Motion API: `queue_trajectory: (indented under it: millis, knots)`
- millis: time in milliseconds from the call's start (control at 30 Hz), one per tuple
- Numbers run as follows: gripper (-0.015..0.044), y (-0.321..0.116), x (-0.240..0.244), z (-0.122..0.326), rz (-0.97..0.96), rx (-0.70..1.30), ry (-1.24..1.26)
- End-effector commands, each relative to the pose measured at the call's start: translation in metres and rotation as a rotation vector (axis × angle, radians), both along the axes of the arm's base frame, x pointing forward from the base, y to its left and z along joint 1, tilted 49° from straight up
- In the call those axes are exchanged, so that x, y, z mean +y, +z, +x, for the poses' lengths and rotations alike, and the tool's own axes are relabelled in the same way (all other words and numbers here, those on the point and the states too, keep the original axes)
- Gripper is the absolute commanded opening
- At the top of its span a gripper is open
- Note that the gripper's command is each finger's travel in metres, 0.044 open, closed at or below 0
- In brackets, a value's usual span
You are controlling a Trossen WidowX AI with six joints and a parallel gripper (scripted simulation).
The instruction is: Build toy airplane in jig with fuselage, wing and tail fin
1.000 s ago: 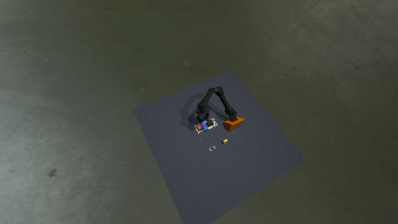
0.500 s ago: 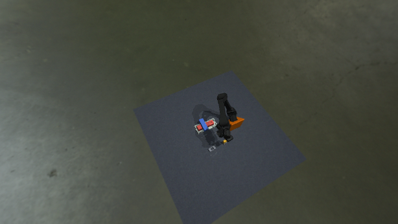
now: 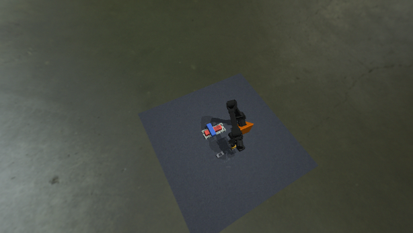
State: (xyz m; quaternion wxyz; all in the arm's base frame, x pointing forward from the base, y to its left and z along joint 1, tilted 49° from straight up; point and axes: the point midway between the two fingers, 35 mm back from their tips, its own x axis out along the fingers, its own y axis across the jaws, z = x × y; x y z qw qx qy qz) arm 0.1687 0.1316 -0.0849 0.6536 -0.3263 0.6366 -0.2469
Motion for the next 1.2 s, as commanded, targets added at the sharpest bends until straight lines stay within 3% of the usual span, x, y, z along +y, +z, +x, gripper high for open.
queue_trajectory:
  millis: [0, 1167]
  knots:
    - [0.0440, -0.008, -0.009, -0.001, -0.006, 0.002, 0.008]
    - [0.0440, -0.046, -0.051, 0.004, -0.007, 0.001, 0.008]
